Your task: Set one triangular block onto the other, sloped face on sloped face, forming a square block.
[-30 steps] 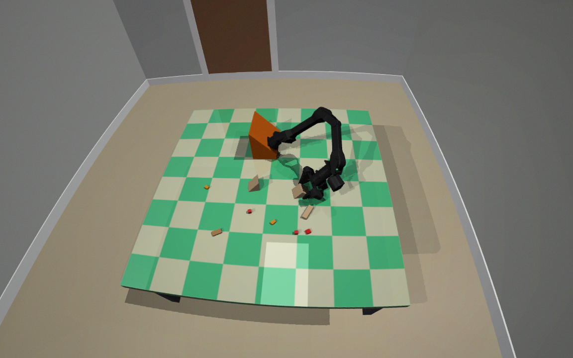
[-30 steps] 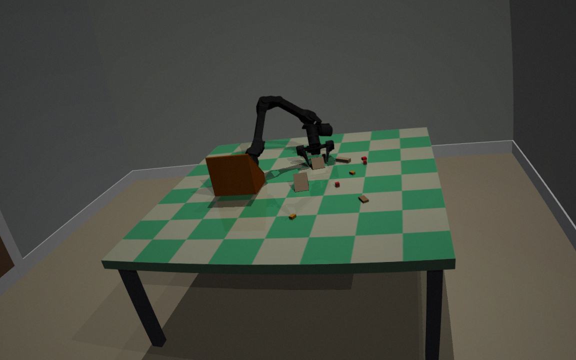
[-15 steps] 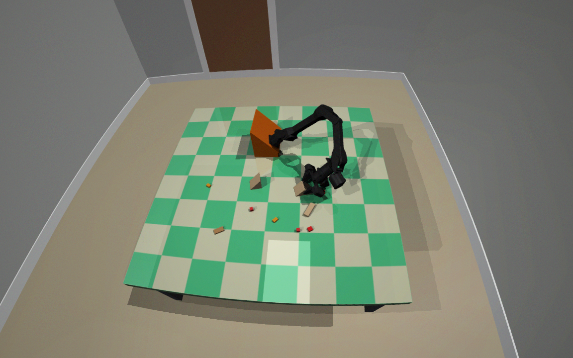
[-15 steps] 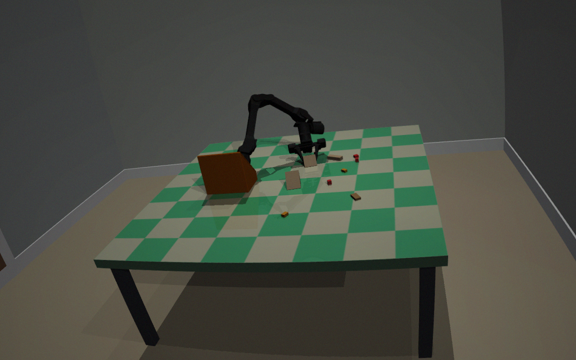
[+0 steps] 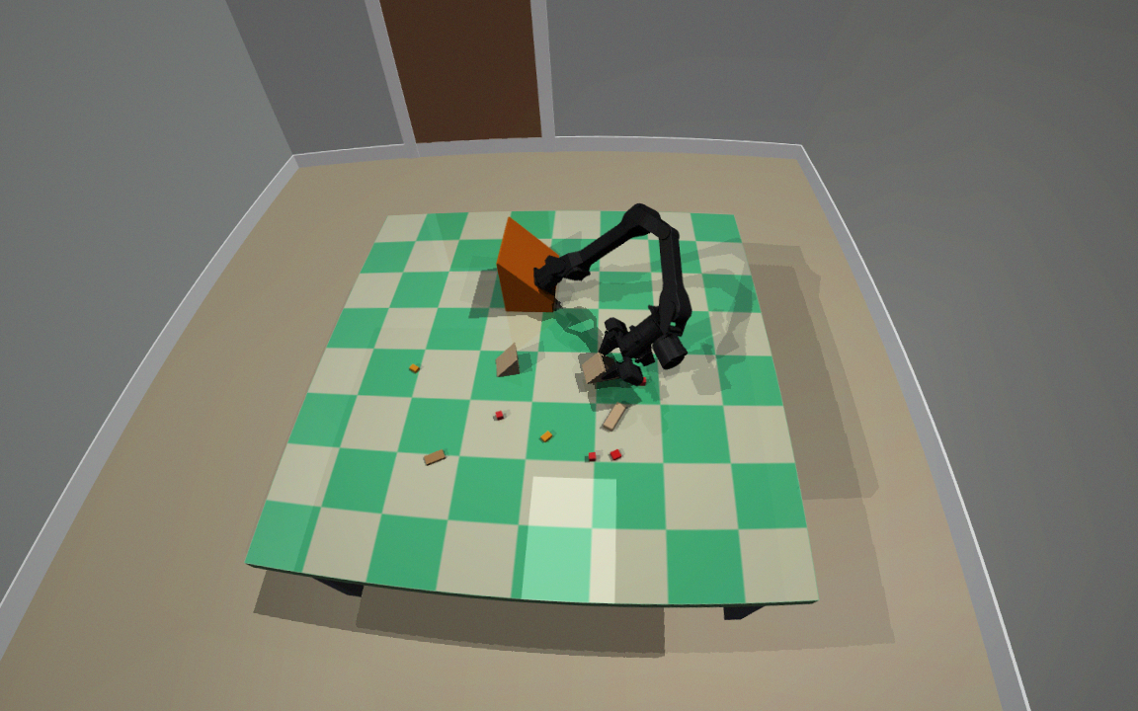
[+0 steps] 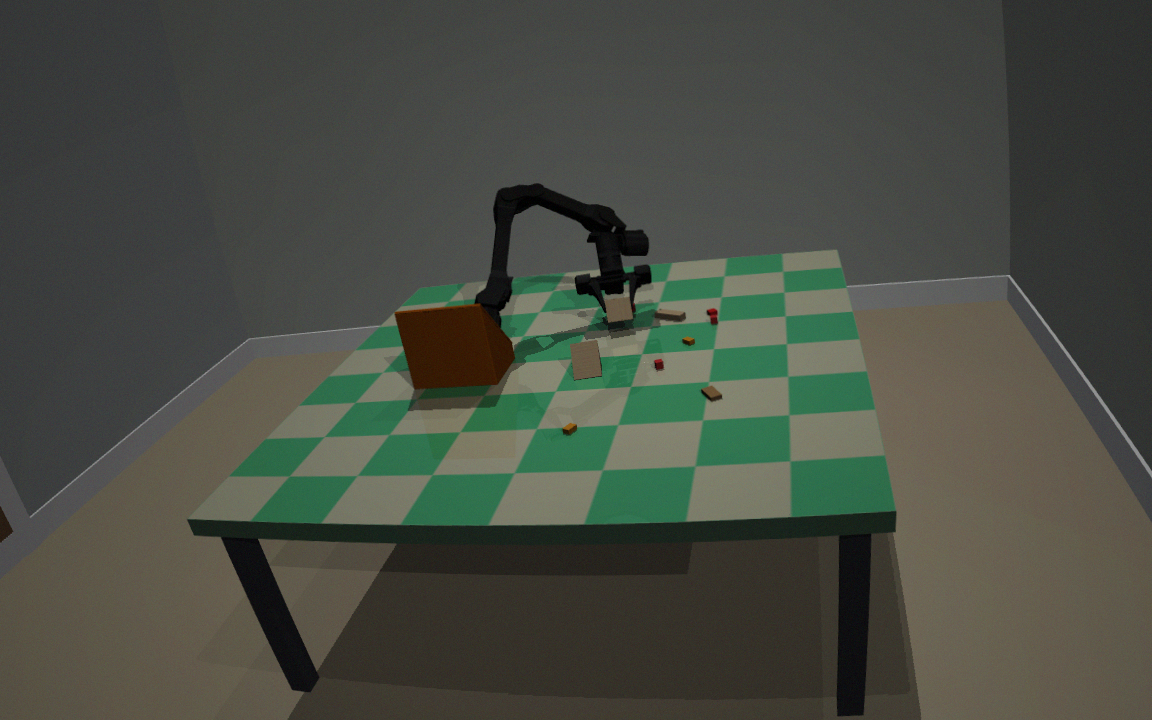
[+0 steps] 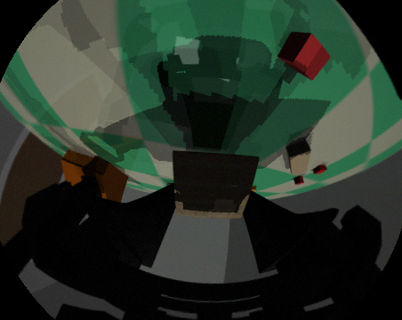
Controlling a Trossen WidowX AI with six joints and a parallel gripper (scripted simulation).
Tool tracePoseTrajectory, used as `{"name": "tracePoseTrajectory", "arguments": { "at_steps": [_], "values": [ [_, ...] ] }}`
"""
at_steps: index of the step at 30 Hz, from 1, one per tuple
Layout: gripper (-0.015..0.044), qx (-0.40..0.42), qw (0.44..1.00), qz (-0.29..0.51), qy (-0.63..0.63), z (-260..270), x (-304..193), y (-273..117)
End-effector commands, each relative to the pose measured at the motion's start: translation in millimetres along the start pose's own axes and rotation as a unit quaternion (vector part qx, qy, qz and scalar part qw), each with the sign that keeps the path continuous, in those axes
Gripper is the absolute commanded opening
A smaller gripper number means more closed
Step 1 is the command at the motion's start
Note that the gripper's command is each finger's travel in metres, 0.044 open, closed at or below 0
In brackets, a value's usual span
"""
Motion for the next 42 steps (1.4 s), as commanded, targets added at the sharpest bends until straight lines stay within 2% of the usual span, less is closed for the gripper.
{"name": "tracePoseTrajectory", "arguments": {
  "at_steps": [1, 11, 19, 31, 42],
  "values": [
    [0.0000, -0.006, 1.000, 0.001, 0.000, 2, -14, -16],
    [0.0000, -0.005, 1.000, 0.002, 0.000, 15, -43, -48],
    [0.0000, 0.000, 1.000, -0.007, 0.000, 15, -43, -44],
    [0.0000, 0.009, 0.984, -0.180, -0.006, 23, -74, -23],
    [0.0000, -0.057, 0.943, -0.327, 0.012, 32, -106, -13]
  ]
}}
Point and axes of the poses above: the point midway between the two fingers, 35 mm back from their tips, its own y axis out along the fingers, its own z axis across the jaws, x = y × z, the point moved 8 cm from there along -y, back along the fingers, and after that the axes turned 15 degrees about -y, right-handed, at the moved point
